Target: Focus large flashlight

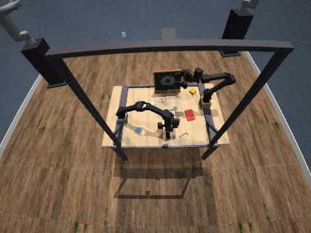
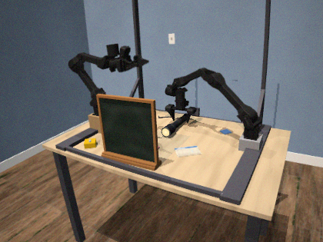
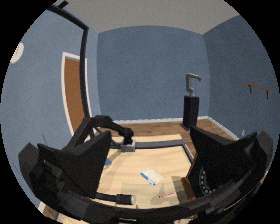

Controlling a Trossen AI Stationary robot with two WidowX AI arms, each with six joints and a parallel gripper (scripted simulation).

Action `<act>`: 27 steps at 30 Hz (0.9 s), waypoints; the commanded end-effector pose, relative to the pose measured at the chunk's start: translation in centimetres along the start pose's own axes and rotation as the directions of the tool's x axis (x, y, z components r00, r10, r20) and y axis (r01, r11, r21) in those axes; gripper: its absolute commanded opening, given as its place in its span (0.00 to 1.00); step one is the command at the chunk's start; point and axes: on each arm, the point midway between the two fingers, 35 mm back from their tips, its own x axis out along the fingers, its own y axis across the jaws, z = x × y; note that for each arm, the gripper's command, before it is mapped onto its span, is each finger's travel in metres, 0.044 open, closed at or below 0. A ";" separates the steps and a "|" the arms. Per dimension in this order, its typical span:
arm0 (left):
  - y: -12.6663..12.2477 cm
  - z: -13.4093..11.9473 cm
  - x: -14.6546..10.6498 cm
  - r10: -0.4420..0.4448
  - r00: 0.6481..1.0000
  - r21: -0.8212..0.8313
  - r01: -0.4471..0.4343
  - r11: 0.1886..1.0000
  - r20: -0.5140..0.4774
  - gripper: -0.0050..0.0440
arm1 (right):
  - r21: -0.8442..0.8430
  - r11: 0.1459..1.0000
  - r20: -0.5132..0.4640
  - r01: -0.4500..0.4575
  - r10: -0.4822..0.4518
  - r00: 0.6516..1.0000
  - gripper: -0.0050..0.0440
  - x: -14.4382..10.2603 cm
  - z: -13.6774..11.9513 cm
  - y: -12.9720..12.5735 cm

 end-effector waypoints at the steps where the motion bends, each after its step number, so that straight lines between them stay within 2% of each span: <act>1: 0.5 0.2 -1.6 0.036 0.999 -0.001 -0.036 0.999 0.013 1.00 | 0.006 1.000 0.020 0.003 -0.003 1.000 1.00 -0.1 0.9 0.0; 15: 0.5 0.2 -5.9 0.044 0.999 -0.002 -0.044 0.999 0.015 1.00 | 0.006 1.000 0.020 0.003 -0.003 1.000 1.00 -0.1 0.9 0.0; 18: 0.5 0.2 -5.9 0.044 0.999 -0.002 -0.044 0.999 0.015 1.00 | 0.006 1.000 0.020 0.003 -0.003 1.000 1.00 -0.1 0.9 0.0; 27: 0.4 0.1 -8.3 0.046 0.999 -0.002 -0.046 0.999 0.016 1.00 | 0.006 1.000 0.020 0.003 -0.003 1.000 1.00 -0.1 0.9 0.0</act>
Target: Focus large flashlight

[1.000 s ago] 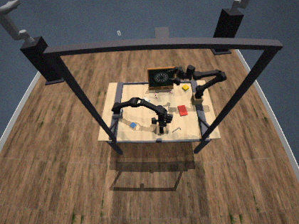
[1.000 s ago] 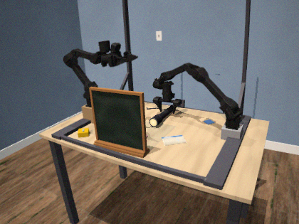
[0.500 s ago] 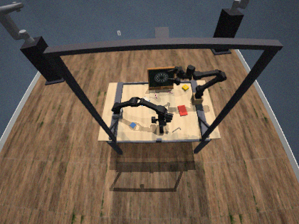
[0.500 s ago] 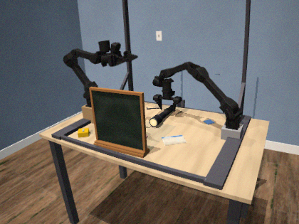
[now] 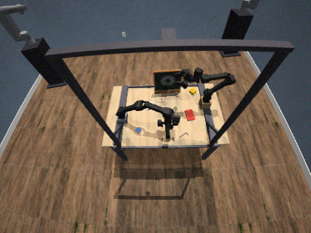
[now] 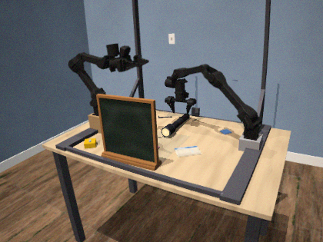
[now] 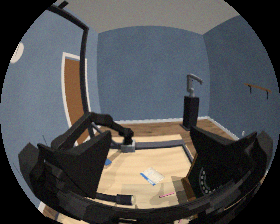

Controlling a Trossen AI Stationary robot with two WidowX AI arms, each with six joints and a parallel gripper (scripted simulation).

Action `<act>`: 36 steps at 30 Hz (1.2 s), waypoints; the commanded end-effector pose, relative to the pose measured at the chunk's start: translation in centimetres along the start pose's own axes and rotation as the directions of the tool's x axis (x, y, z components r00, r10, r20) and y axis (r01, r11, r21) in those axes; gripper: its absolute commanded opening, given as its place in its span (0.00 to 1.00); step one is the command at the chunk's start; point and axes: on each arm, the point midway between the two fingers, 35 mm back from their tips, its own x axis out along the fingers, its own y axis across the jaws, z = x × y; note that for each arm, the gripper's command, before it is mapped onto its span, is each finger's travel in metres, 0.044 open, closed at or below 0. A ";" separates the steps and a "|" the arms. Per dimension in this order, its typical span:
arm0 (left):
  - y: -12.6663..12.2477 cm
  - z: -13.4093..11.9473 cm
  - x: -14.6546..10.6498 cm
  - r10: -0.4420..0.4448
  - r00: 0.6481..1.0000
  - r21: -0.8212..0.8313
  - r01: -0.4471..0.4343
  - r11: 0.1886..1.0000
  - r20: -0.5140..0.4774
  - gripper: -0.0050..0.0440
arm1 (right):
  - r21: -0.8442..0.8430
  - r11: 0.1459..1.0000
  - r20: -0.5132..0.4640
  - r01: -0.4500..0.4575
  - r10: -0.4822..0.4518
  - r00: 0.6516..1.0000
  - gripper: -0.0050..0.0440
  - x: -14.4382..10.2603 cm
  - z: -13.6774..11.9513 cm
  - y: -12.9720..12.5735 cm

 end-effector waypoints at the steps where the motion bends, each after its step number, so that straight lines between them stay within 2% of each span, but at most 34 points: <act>1: 0.5 0.2 -3.3 0.052 0.998 -0.002 -0.052 0.999 0.018 1.00 | 0.006 1.000 0.018 0.003 -0.003 1.000 1.00 -0.1 0.8 0.0; 6: 0.4 0.1 -4.7 0.052 0.998 -0.002 -0.052 0.999 0.018 1.00 | 0.006 1.000 0.018 0.003 -0.003 1.000 1.00 -0.1 0.8 0.0; 12: 0.3 -0.1 -4.8 0.058 0.998 -0.017 -0.058 0.998 0.020 1.00 | 0.006 1.000 0.018 0.003 -0.003 1.000 1.00 -0.1 0.8 0.0; 17: 0.8 -0.9 -6.8 0.153 0.987 -0.117 -0.146 0.982 0.047 1.00 | 0.006 1.000 0.019 0.003 -0.003 1.000 1.00 -0.1 0.8 0.0; 23: 1.5 -2.4 -9.5 0.300 0.950 -0.286 -0.267 0.920 0.080 1.00 | 0.006 1.000 0.019 0.003 -0.003 1.000 1.00 -0.1 0.8 0.0; 25: 1.5 -2.4 -9.5 0.300 0.950 -0.286 -0.267 0.920 0.080 1.00 | 0.006 1.000 0.019 0.003 -0.003 1.000 1.00 -0.1 0.8 0.0; 27: 1.5 -2.9 -11.4 0.363 0.927 -0.336 -0.314 0.888 0.093 1.00 | 0.006 1.000 0.019 0.003 -0.003 1.000 1.00 -0.1 0.8 0.0; 28: 1.6 -3.1 -10.9 0.365 0.926 -0.359 -0.311 0.880 0.092 1.00 | 0.006 1.000 0.020 0.003 -0.003 1.000 1.00 -0.1 0.8 0.0; 29: 1.4 -3.3 -12.4 0.409 0.907 -0.383 -0.344 0.857 0.100 1.00 | 0.006 1.000 0.020 0.003 -0.003 1.000 1.00 -0.1 0.9 0.0; 36: 0.9 -5.1 -15.9 0.559 0.821 -0.545 -0.418 0.727 0.118 1.00 | 0.006 1.000 0.021 0.002 -0.003 1.000 1.00 -0.1 0.9 0.0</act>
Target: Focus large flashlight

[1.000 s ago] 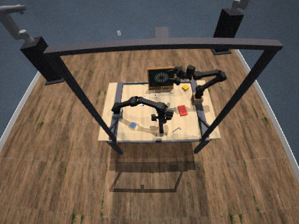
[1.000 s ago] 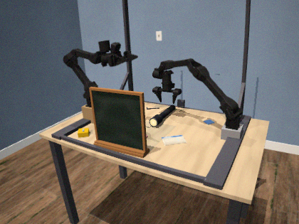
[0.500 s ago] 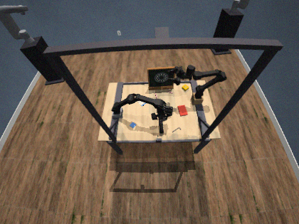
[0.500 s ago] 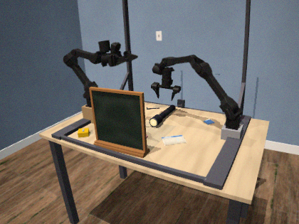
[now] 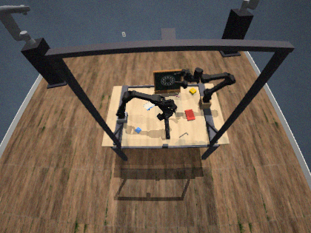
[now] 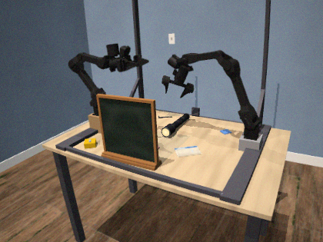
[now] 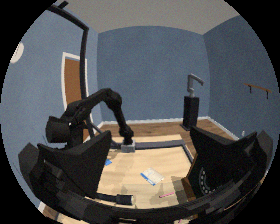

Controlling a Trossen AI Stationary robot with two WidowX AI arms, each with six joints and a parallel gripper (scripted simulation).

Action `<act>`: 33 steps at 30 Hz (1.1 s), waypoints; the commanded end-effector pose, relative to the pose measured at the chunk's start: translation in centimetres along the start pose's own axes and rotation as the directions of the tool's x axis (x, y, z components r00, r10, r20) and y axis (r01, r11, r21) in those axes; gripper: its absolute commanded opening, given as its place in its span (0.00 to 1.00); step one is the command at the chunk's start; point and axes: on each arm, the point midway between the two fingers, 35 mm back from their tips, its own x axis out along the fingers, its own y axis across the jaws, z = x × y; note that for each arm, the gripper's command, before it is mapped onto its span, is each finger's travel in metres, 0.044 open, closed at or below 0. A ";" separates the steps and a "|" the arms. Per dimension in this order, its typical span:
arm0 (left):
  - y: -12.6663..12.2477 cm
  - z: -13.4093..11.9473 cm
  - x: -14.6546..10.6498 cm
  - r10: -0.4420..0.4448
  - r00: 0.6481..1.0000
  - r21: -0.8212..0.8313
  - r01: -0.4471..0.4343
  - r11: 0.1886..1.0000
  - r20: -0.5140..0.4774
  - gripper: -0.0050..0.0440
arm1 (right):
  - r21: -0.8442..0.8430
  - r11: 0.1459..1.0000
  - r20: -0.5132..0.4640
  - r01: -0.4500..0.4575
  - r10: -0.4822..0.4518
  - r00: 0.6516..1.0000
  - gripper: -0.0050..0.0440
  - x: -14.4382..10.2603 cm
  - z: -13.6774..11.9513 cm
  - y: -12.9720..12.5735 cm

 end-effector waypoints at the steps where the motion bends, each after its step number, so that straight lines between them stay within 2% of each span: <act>1: 1.6 -0.2 -4.3 0.130 0.988 -0.110 -0.120 0.987 0.088 1.00 | 0.006 1.000 0.021 0.002 -0.003 1.000 1.00 -0.1 0.9 0.0; 4: 2.1 -0.6 -5.9 0.195 0.973 -0.185 -0.170 0.968 0.128 1.00 | 0.006 1.000 0.021 0.002 -0.002 1.000 1.00 -0.1 0.9 0.0; 6: 2.1 -0.6 -5.9 0.195 0.973 -0.185 -0.170 0.968 0.128 1.00 | 0.006 1.000 0.021 0.002 -0.002 1.000 1.00 -0.1 0.9 0.0; 9: 2.4 -1.1 -7.5 0.258 0.952 -0.259 -0.211 0.942 0.164 1.00 | 0.006 1.000 0.021 0.002 -0.002 1.000 1.00 -0.1 0.9 0.0; 15: 2.8 -2.3 -10.7 0.383 0.895 -0.406 -0.270 0.873 0.229 1.00 | 0.006 1.000 0.022 0.002 -0.002 1.000 1.00 -0.1 0.9 0.0; 21: 2.6 -3.6 -13.7 0.500 0.817 -0.540 -0.294 0.789 0.287 1.00 | 0.006 1.000 0.023 0.002 -0.002 1.000 1.00 -0.2 0.9 0.0; 23: 2.6 -3.6 -13.7 0.500 0.817 -0.540 -0.294 0.789 0.287 1.00 | 0.006 1.000 0.023 0.002 -0.002 1.000 1.00 -0.2 0.9 0.0; 33: 1.4 -6.3 -18.4 0.674 0.647 -0.728 -0.259 0.635 0.357 1.00 | 0.005 1.000 0.025 0.001 -0.001 1.000 1.00 -0.2 1.0 0.0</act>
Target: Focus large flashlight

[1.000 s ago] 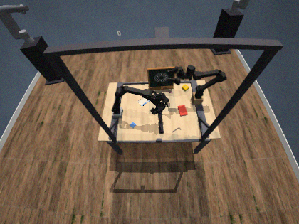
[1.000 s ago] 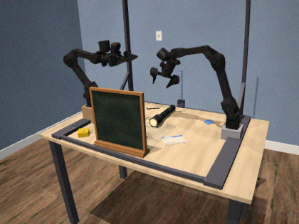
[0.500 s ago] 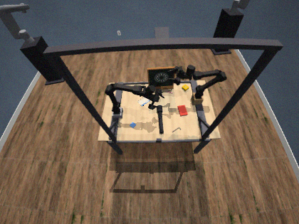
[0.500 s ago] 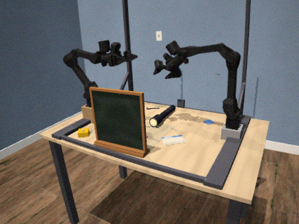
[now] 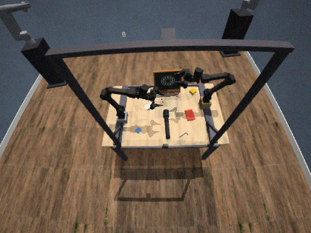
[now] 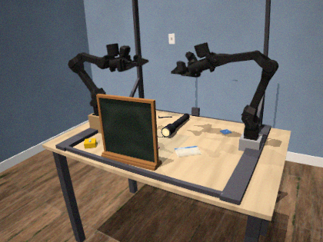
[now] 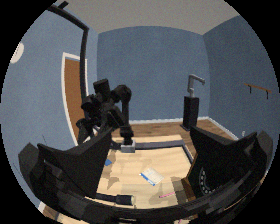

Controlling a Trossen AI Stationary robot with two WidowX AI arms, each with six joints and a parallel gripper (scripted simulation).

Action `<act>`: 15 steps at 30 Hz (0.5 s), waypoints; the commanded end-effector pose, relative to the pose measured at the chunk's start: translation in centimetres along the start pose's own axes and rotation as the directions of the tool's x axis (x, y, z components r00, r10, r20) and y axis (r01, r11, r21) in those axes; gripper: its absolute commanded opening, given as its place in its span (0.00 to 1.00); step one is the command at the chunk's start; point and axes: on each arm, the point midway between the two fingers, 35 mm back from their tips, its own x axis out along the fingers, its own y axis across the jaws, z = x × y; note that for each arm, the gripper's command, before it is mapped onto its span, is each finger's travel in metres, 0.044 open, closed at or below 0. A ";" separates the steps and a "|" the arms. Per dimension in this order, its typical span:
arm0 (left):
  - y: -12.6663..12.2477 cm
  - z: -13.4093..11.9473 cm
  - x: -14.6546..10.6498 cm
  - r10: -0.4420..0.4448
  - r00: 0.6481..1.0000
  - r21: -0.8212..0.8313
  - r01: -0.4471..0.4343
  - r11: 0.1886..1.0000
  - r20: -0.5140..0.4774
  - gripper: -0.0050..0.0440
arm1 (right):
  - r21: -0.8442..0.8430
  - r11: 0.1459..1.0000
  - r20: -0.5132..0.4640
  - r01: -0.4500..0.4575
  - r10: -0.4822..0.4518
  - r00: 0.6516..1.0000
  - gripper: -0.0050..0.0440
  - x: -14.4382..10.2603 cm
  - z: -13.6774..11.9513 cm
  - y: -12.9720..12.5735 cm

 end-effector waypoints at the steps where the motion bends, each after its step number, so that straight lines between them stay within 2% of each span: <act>1: 1.2 1.0 -3.0 0.064 0.990 -0.093 -0.053 0.994 0.123 1.00 | 0.005 1.000 0.023 0.001 -0.001 1.000 1.00 -0.1 0.9 0.0; 5: 1.8 0.9 -5.1 0.112 0.971 -0.179 -0.074 0.981 0.210 1.00 | 0.005 1.000 0.024 0.001 -0.001 1.000 1.00 -0.1 0.9 0.0; 7: 1.8 0.9 -5.1 0.112 0.971 -0.179 -0.074 0.981 0.210 1.00 | 0.005 1.000 0.024 0.001 -0.001 1.000 1.00 -0.1 0.9 0.0; 15: 2.7 0.4 -9.2 0.204 0.906 -0.333 -0.075 0.940 0.372 1.00 | 0.005 1.000 0.025 0.001 -0.001 1.000 1.00 -0.1 1.0 0.0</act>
